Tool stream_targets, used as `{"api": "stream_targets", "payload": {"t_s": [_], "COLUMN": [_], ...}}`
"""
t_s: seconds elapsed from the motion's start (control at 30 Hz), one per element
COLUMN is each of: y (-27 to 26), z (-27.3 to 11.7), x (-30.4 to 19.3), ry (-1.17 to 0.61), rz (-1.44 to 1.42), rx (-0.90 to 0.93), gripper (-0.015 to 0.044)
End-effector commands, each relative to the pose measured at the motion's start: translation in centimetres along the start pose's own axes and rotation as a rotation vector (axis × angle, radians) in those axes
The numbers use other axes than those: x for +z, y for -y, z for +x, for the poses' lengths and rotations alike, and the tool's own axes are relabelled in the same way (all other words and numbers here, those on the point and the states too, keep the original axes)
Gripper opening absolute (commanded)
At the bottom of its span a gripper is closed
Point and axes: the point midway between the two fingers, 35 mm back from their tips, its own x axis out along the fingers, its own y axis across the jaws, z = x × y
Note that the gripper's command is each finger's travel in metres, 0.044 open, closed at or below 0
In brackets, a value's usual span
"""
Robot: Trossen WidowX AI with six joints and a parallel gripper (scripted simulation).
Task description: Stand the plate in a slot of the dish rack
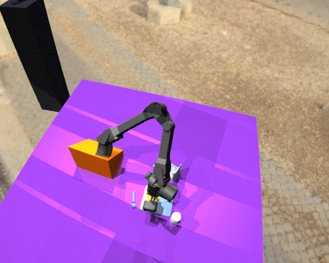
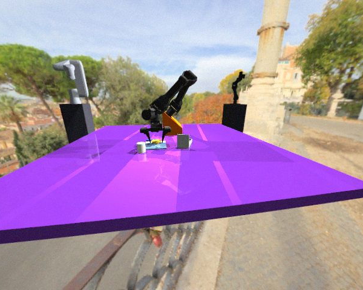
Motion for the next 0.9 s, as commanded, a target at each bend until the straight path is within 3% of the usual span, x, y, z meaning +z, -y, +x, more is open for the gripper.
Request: {"api": "stream_targets", "payload": {"t_s": [0.0,0.27,0.63,0.87], "y": [-0.1,-0.1,0.7,1.0], "z": [0.0,0.0,-5.0,-9.5], "x": [0.1,0.1,1.0,1.3], "ry": [0.004,0.004,0.005,0.004], "rz": [0.003,0.003,0.005,0.005], "rx": [0.003,0.003,-0.010,-0.013], "gripper": [0.0339,0.0286,0.0000,0.0000]}}
